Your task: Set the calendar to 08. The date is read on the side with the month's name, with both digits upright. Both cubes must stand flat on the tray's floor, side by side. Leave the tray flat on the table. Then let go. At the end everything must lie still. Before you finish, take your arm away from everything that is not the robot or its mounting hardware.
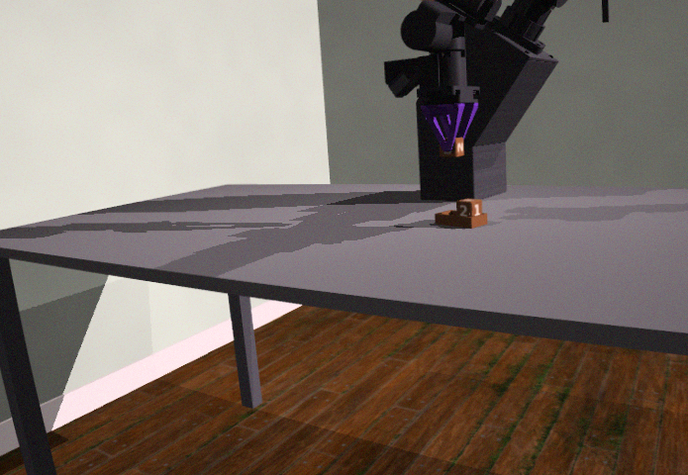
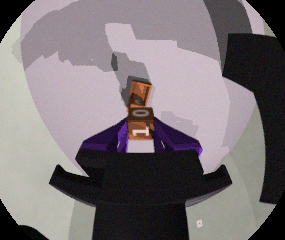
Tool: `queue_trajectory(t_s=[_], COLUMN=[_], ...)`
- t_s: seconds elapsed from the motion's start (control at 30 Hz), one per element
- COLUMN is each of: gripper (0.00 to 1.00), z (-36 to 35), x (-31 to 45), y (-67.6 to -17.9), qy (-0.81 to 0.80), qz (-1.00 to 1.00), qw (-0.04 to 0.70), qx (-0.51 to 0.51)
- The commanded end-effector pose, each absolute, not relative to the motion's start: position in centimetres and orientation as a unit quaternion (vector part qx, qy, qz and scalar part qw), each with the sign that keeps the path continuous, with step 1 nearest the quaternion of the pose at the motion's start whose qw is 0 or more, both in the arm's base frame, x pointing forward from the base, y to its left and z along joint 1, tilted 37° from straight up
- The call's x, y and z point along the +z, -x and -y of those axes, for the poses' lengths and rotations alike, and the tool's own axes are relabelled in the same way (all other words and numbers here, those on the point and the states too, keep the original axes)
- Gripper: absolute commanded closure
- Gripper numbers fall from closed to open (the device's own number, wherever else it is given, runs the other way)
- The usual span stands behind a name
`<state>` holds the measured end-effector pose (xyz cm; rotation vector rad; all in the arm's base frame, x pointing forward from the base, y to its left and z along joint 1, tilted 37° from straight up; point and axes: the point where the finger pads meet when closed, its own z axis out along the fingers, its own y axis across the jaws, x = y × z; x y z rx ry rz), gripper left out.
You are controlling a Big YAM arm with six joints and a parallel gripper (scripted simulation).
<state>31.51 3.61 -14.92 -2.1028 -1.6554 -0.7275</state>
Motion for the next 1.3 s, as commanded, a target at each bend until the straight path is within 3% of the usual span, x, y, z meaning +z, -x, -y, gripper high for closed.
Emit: queue_trajectory(t_s=[0.0,1.27], gripper=[0.74,0.74], z=[-2.62,-2.61], x=[-14.41,-14.4], y=[-32.04,-31.92], qy=[0.69,0.22], qz=[0.65,0.922], qw=[0.147,-0.029], qx=[-0.282,-0.318])
